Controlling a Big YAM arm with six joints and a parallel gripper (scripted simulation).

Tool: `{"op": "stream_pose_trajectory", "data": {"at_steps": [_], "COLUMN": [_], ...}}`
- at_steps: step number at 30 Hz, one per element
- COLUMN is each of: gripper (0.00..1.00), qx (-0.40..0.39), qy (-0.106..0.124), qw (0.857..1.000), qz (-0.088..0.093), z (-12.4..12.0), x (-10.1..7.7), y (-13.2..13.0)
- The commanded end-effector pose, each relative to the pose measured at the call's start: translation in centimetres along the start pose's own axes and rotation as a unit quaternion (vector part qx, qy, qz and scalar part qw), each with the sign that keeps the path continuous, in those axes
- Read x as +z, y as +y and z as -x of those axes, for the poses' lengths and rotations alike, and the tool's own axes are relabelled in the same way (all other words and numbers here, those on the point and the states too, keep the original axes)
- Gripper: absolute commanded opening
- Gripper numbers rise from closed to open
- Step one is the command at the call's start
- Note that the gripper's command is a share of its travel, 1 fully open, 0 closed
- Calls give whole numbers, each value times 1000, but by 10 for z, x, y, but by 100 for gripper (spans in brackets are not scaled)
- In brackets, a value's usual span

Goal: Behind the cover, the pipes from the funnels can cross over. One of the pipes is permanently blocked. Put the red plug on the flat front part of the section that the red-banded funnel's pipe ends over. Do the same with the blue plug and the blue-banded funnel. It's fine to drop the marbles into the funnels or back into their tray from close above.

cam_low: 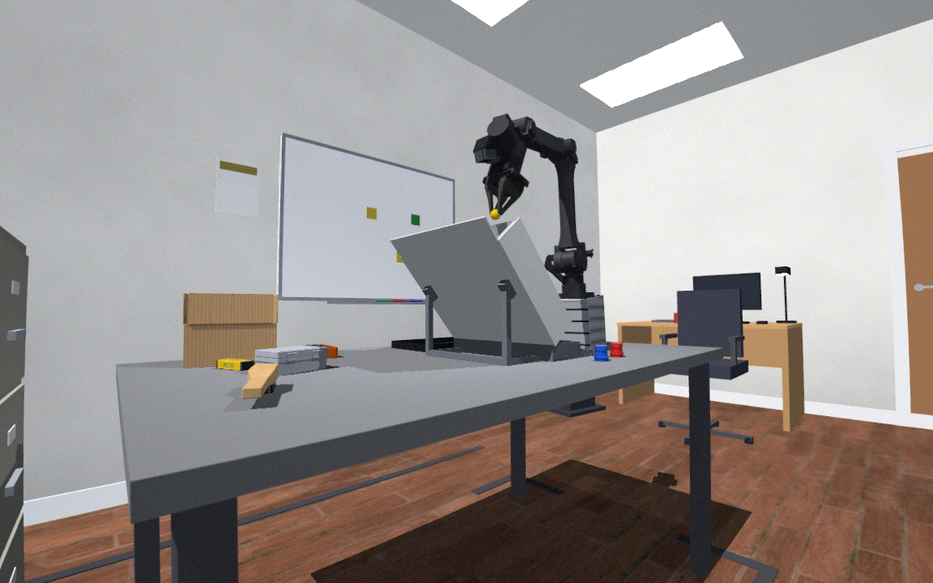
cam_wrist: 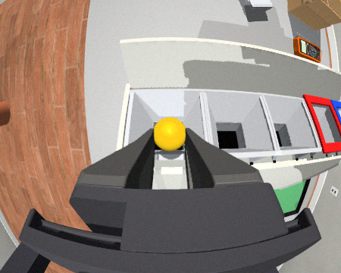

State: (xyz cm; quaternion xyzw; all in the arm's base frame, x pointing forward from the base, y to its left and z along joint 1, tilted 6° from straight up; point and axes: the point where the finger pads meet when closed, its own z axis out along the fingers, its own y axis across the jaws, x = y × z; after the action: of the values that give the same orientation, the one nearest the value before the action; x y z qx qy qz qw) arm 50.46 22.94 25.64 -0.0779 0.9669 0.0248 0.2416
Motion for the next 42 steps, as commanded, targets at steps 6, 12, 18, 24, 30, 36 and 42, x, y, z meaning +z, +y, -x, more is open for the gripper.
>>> {"op": "stream_pose_trajectory", "data": {"at_steps": [6, 12, 18, 24, 30, 36, 42], "gripper": [0, 0, 59, 59, 59, 59, 59], "qx": [3, 3, 0, 0, 0, 1, 1], "qy": [-39, -39, -17, -17, -17, -18, -18], "qw": [999, 999, 1000, 1000, 1000, 1000, 1000], "qz": [7, 7, 4, 4, 4, 4, 4], "z": [39, 43, 17, 17, 17, 19, 19], "x": [-34, -37, -19, -19, -19, -21, -21], "y": [-1, -1, 2, 2, 2, 2, 2]}}
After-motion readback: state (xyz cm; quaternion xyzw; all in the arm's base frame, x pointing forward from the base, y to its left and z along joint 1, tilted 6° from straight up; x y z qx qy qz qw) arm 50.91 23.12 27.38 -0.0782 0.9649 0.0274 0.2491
